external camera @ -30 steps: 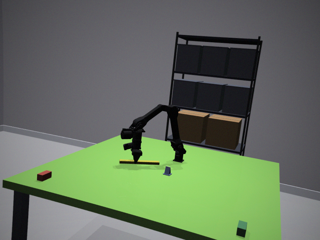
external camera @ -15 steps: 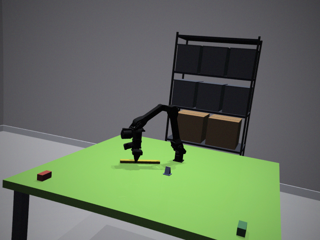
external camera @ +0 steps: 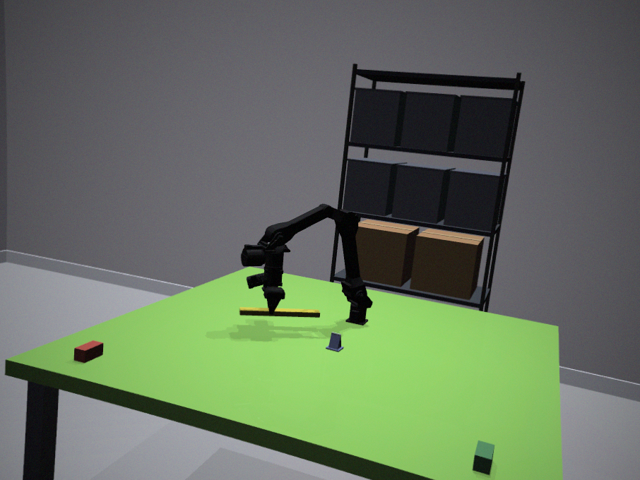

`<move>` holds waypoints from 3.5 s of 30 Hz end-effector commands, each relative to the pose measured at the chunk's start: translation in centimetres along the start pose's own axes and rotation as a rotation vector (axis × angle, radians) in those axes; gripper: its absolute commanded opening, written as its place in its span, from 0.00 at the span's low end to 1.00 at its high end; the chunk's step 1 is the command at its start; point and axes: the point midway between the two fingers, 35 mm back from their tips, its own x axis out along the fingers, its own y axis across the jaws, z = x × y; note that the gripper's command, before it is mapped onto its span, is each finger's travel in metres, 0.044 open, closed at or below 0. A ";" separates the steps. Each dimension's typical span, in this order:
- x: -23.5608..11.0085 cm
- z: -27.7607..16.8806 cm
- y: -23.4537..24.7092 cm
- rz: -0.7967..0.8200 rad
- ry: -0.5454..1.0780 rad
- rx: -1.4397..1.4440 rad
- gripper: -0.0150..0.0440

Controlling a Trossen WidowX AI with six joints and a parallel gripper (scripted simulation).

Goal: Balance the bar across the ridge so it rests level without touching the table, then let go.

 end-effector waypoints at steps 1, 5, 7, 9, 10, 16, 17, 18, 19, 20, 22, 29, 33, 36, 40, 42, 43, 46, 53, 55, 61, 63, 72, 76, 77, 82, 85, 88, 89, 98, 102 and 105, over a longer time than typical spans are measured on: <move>-1.4 0.2 0.0 0.003 -0.017 -0.003 0.25; -2.4 0.2 0.0 0.003 -0.017 -0.004 0.25; -2.9 0.1 0.0 0.003 -0.017 -0.004 0.25; -3.5 0.1 0.0 0.003 -0.017 -0.005 0.25; -3.7 0.0 0.0 0.003 -0.017 -0.005 0.25; -5.3 -0.2 -0.1 0.002 -0.017 -0.006 0.25; -5.5 -0.2 -0.1 0.002 -0.017 -0.006 0.25; -5.6 -0.2 -0.1 0.002 -0.017 -0.006 0.25; -5.7 -0.3 -0.1 0.002 -0.017 -0.006 0.25; -5.7 -0.3 0.0 0.002 -0.017 -0.009 0.25; -5.7 -0.4 0.5 0.003 -0.017 -0.029 0.25; -5.7 -1.5 3.0 0.004 -0.016 -0.140 0.25; -5.7 -2.2 4.5 0.006 -0.015 -0.203 0.25; -5.7 -2.8 5.5 0.006 -0.015 -0.249 0.25; -5.7 -3.6 6.9 0.007 -0.015 -0.311 0.25; -5.7 -4.0 7.6 0.008 -0.015 -0.342 0.25; -5.7 -4.2 7.9 0.008 -0.014 -0.357 0.25; -5.7 -4.8 8.9 0.009 -0.014 -0.403 0.25; -5.7 -6.5 11.1 0.011 -0.014 -0.508 0.25; -5.7 -7.0 11.7 0.012 -0.013 -0.538 0.25; -5.8 -8.5 13.5 0.013 -0.013 -0.625 0.25; -5.8 -9.1 14.1 0.014 -0.013 -0.654 0.25; -5.8 -11.6 16.5 0.017 -0.012 -0.778 0.25; -5.9 -12.8 17.5 0.018 -0.012 -0.830 0.25; -5.9 -13.1 17.7 0.018 -0.012 -0.843 0.25; -5.9 -14.7 18.9 0.020 -0.012 -0.904 0.25; -5.9 -15.6 19.5 0.021 -0.011 -0.937 0.25; -6.0 -16.4 20.0 0.021 -0.011 -0.962 0.25; -6.0 -16.5 20.1 0.022 -0.011 -0.966 0.25; -5.0 -16.6 20.3 0.022 -0.011 -0.966 0.25; -4.3 -16.6 20.3 0.022 -0.011 -0.966 0.25; -3.8 -16.6 20.3 0.022 -0.011 -0.966 0.25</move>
